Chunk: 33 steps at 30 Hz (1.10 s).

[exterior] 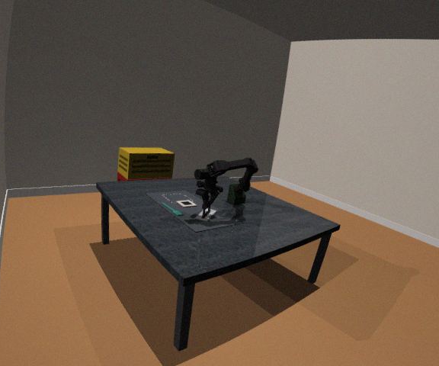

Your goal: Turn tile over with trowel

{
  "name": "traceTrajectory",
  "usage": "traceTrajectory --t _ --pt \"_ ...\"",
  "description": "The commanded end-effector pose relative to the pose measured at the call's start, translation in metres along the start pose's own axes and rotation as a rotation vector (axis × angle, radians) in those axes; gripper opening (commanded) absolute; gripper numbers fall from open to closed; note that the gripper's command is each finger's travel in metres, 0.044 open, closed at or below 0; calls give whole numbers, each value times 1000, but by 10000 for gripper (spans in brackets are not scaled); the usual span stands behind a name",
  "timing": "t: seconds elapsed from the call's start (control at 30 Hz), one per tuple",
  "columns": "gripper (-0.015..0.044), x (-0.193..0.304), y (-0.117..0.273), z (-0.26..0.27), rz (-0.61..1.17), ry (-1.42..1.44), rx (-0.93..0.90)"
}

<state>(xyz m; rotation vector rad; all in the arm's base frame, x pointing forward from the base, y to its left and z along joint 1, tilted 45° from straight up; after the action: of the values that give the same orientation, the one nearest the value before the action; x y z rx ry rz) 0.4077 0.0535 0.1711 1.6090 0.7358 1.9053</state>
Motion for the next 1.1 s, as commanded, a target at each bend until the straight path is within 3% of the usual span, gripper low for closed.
traceTrajectory --t 0.0,1.07 --pt "270 -2 5 -3 -5 140 -5" --pt "270 -25 17 -26 -7 1245 -3"
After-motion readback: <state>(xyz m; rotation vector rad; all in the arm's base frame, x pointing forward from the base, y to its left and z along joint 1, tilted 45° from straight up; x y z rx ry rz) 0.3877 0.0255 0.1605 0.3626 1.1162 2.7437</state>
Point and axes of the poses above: the point midway between the two fingers, 35 mm back from their tips, its own y axis back along the fingers, its own z axis across the jaws, x = y × z, the point moved 3 cm from there along y, back along the fingers, and after that the axes turned 4 degrees about -y, right-handed, at the moved point
